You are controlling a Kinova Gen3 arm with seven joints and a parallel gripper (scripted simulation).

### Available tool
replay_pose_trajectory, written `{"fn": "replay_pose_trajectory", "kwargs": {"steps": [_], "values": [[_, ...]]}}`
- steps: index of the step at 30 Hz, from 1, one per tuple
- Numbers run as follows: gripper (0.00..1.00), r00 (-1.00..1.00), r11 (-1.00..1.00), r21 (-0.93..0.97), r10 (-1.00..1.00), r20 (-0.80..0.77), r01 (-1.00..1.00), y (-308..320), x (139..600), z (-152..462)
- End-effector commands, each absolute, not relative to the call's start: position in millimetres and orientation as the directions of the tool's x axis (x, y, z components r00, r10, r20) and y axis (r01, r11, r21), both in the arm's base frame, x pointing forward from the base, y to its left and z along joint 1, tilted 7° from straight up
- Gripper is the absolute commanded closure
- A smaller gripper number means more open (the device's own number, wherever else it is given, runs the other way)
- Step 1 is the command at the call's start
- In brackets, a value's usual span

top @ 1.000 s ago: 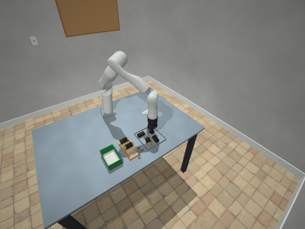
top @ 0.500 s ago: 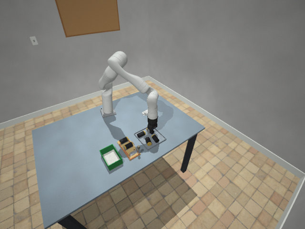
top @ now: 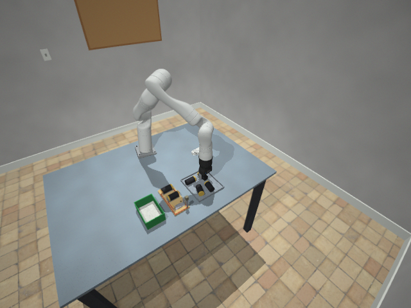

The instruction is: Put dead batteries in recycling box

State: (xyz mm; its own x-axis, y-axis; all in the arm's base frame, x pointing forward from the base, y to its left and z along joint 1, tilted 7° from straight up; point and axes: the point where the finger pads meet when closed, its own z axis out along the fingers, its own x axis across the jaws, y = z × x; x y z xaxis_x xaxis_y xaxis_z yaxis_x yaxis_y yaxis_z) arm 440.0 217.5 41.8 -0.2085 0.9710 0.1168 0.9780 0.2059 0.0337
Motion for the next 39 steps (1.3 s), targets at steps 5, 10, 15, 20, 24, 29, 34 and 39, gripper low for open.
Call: {"fn": "replay_pose_trajectory", "kwargs": {"steps": [5,10,15,20,24,29,34,39], "values": [[0.43,-0.208,0.206,0.036,0.971,0.117,0.978,217.6,440.6,42.8],[0.43,-0.208,0.206,0.036,0.971,0.117,0.978,216.8,440.5,49.8],[0.43,-0.208,0.206,0.036,0.971,0.117,0.978,214.0,440.3,72.6],[0.43,-0.208,0.206,0.036,0.971,0.117,0.978,212.2,440.1,86.8],[0.43,-0.208,0.206,0.036,0.971,0.117,0.978,212.2,440.1,87.4],[0.43,-0.208,0.206,0.036,0.971,0.117,0.978,212.1,440.1,87.9],[0.43,-0.208,0.206,0.036,0.971,0.117,0.978,210.3,440.0,102.4],[0.43,-0.208,0.206,0.036,0.971,0.117,0.978,207.2,439.7,127.7]]}}
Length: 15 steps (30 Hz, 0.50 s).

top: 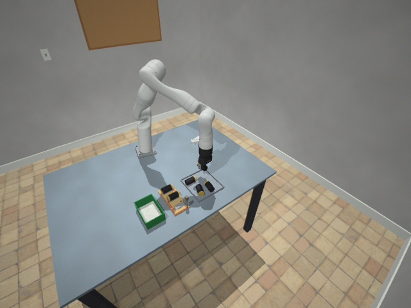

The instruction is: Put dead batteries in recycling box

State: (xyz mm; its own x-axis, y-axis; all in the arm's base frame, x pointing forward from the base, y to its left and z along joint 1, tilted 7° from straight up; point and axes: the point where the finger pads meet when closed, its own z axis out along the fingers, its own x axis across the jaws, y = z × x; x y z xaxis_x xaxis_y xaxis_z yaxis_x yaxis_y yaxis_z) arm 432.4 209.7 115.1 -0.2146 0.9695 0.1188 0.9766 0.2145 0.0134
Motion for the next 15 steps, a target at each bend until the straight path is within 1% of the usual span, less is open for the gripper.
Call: {"fn": "replay_pose_trajectory", "kwargs": {"steps": [1,8,15], "values": [[0.43,-0.208,0.206,0.036,0.971,0.117,0.978,207.2,439.7,127.7],[0.43,-0.208,0.206,0.036,0.971,0.117,0.978,202.4,439.3,167.2],[0.43,-0.208,0.206,0.036,0.971,0.117,0.978,201.6,439.2,173.1]]}}
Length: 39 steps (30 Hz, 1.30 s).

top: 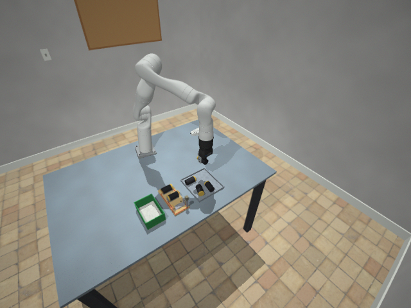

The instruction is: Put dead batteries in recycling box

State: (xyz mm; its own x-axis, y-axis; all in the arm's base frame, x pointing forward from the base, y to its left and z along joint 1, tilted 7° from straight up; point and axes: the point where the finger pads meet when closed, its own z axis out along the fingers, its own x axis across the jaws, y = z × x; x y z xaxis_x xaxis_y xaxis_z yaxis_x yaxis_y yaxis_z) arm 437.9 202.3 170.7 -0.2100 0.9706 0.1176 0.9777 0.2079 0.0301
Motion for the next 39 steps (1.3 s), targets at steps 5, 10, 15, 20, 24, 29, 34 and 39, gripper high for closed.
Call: {"fn": "replay_pose_trajectory", "kwargs": {"steps": [5,10,15,20,24,29,34,39], "values": [[0.43,-0.208,0.206,0.036,0.971,0.117,0.978,201.6,439.2,173.1],[0.43,-0.206,0.203,0.035,0.972,0.117,0.979,201.6,439.2,173.1],[0.43,-0.198,0.196,0.034,0.973,0.117,0.98,201.6,439.2,173.1],[0.43,-0.19,0.187,0.033,0.975,0.118,0.982,201.6,439.2,173.1],[0.43,-0.174,0.171,0.031,0.978,0.118,0.985,201.6,439.2,173.1],[0.43,-0.144,0.142,0.028,0.982,0.119,0.989,201.6,439.2,173.1],[0.43,-0.104,0.102,0.023,0.987,0.12,0.995,201.6,439.2,173.1],[0.43,-0.074,0.072,0.019,0.99,0.121,0.997,201.6,439.2,173.1]]}}
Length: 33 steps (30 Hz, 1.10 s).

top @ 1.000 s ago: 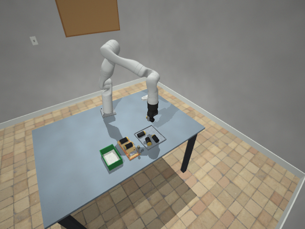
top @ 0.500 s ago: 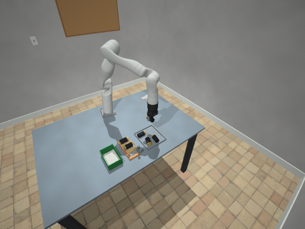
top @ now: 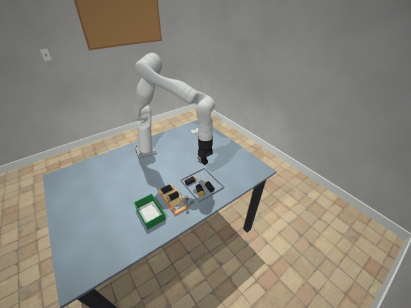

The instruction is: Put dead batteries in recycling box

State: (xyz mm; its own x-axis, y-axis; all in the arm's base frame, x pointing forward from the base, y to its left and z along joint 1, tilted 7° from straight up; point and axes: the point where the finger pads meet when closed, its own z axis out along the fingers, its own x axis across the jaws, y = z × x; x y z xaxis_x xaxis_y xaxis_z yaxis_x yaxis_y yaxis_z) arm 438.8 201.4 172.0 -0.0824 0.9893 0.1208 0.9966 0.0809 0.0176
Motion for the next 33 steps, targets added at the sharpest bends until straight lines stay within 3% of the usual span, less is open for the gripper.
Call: {"fn": "replay_pose_trajectory", "kwargs": {"steps": [1,33], "values": [[0.43,-0.063,0.061,0.018,0.991,0.121,0.998,201.6,439.2,173.1],[0.43,0.394,-0.392,-0.038,0.912,0.116,0.919,201.7,439.2,173.1]]}}
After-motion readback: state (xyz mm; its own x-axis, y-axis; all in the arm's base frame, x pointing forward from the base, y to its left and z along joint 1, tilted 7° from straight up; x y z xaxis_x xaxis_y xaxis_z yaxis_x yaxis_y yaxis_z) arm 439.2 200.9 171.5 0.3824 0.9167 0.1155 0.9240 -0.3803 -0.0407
